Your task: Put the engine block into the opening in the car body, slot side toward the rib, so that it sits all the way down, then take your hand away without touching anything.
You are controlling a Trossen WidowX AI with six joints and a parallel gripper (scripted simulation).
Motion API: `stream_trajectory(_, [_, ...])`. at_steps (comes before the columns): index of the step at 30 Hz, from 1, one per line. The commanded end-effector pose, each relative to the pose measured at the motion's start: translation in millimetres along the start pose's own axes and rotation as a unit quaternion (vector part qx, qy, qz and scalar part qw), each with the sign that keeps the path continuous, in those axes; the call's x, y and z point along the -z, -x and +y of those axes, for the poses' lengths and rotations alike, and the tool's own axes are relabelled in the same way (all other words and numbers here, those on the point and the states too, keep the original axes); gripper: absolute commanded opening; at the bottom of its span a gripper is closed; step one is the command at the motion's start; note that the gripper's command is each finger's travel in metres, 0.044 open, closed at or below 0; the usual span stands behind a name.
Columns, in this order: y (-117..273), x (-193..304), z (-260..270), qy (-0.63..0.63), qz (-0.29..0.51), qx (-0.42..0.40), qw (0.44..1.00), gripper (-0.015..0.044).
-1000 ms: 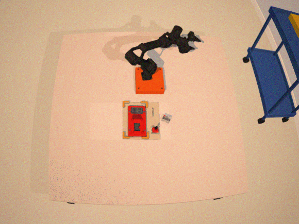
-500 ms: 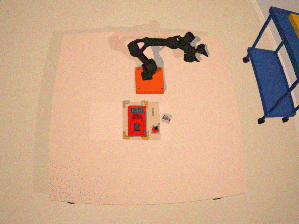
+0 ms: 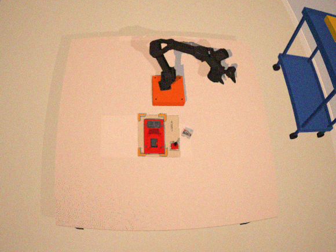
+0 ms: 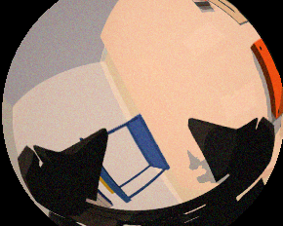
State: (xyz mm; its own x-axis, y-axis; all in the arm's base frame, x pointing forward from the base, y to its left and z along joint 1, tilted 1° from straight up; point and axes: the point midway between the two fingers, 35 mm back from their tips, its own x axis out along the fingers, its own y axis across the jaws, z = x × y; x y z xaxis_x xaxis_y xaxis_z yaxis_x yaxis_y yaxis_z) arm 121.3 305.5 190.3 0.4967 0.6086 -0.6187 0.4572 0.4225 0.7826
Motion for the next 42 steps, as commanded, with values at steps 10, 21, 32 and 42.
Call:
stream_trajectory(10, [-25.3, -73.3, 1.3, -0.109, -0.093, 0.085, 0.986, 0.0440])
stream_trajectory(21, [-32.5, -143.6, -8.0, -0.209, -0.171, 0.151, 0.951, 0.0440])
stream_trajectory(32, [-26.1, -205.6, -24.6, -0.321, -0.232, 0.209, 0.894, 0.0440])
stream_trajectory(42, [-11.7, -255.3, -43.1, -0.437, -0.274, 0.255, 0.818, 0.0440])
